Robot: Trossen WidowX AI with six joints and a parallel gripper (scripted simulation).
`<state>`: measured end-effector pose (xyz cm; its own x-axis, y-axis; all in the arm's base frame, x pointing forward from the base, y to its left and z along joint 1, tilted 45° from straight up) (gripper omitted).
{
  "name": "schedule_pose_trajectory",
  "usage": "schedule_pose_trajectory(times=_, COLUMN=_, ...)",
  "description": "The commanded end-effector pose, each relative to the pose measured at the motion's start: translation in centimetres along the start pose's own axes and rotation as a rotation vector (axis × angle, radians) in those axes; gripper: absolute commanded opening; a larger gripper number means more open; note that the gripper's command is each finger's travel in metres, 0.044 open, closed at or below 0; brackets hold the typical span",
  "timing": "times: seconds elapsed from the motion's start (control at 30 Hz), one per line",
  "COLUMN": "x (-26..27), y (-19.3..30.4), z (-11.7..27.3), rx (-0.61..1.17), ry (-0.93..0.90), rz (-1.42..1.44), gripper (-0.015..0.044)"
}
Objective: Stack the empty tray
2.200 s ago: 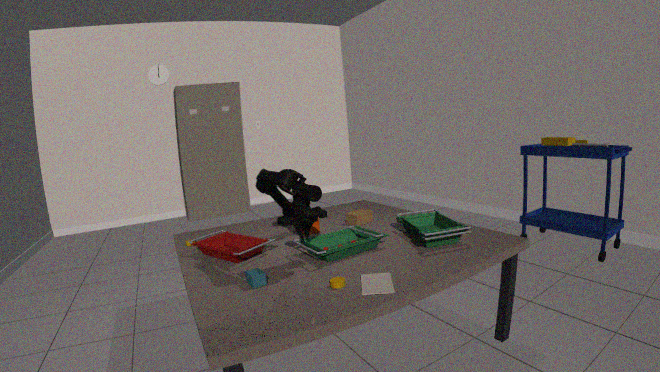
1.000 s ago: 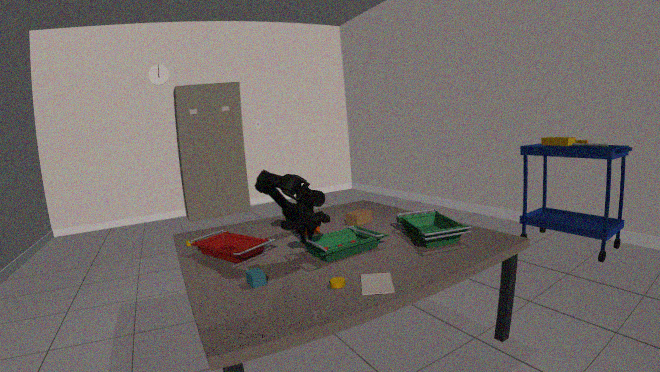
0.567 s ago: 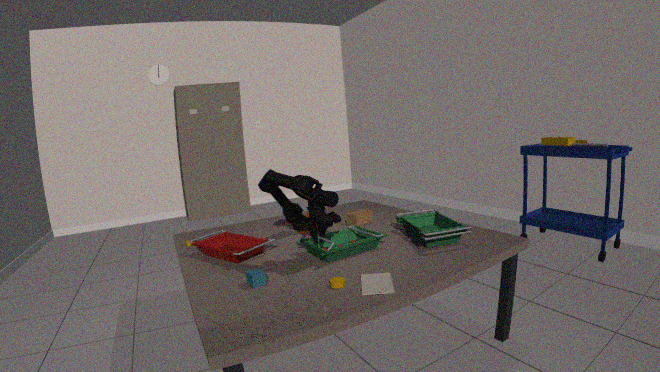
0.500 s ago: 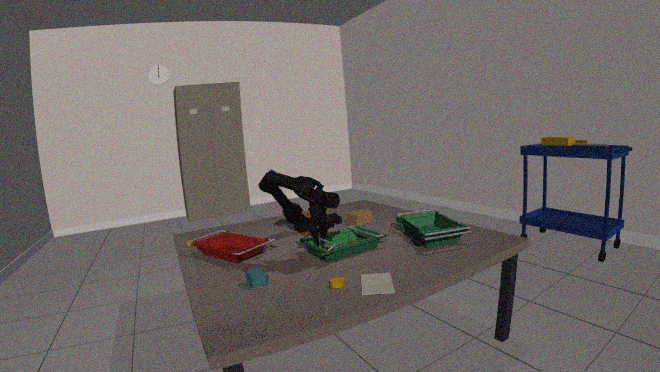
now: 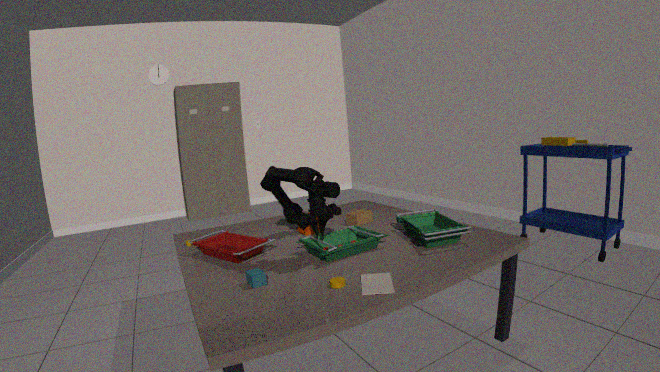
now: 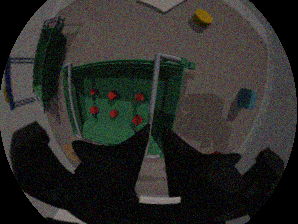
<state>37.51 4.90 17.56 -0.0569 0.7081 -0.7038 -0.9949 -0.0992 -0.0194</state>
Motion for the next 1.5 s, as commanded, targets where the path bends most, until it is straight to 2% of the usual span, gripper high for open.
schedule_pose_trajectory(times=0.0, x=-0.05, y=0.03, z=-0.2, rx=0.004, ry=0.0, rz=0.0, gripper=0.0083)
schedule_pose_trajectory(times=0.63, x=-0.05, y=0.03, z=-0.2, rx=0.004, ry=0.0, rz=0.0, gripper=0.0083)
schedule_pose_trajectory(times=0.73, x=-0.05, y=0.03, z=-0.2, rx=0.004, ry=0.0, rz=0.0, gripper=0.0005)
schedule_pose_trajectory(times=0.77, x=-0.05, y=0.03, z=-0.2, rx=0.004, ry=0.0, rz=0.0, gripper=0.0)
schedule_pose_trajectory(times=1.47, x=-0.06, y=0.03, z=-0.18, rx=0.005, ry=0.001, rz=-0.002, gripper=0.0)
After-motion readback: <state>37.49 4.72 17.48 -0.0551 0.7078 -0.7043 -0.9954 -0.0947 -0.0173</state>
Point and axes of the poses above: the point midway between the two fingers, 35 mm back from their tips, its own z axis back along the fingers, its own x axis across the jaws, y = z × x, the point moved 5 cm from there along z, back along the fingers, and after that the axes turned 3 degrees about -z, right-handed, at the moved point
